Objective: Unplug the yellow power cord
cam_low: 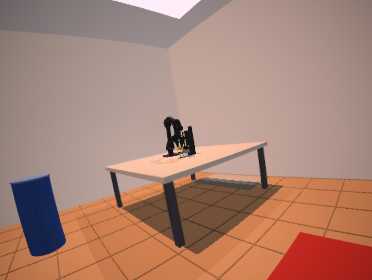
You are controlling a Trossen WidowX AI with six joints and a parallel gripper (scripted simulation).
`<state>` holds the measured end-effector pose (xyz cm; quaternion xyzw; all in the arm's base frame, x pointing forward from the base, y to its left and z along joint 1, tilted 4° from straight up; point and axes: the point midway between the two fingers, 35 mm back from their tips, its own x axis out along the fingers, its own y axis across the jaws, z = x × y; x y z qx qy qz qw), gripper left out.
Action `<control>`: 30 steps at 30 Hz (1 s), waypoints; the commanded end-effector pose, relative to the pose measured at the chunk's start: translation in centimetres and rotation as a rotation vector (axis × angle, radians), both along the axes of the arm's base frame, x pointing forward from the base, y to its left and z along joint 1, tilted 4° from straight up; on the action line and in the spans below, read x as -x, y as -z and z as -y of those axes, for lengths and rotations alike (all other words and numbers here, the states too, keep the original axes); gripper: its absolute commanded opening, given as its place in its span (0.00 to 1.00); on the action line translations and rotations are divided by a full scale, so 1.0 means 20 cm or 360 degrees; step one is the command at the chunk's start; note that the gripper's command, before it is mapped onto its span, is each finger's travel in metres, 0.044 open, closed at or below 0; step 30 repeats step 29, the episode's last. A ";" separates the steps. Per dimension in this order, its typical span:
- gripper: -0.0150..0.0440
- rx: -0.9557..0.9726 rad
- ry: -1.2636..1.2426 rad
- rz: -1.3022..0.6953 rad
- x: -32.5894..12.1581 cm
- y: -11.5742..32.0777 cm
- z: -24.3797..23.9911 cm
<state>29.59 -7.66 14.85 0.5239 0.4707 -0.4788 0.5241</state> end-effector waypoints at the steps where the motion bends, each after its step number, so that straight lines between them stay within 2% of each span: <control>1: 0.92 0.0008 0.0010 -0.0007 0.00 0.00 0.03; 3: 1.00 0.0010 0.0010 -0.0007 0.00 -0.02 0.11; 8: 1.00 0.0016 0.0010 -0.0007 0.02 -0.06 0.30; 30: 1.00 0.0016 0.0010 -0.0007 0.02 -0.06 0.30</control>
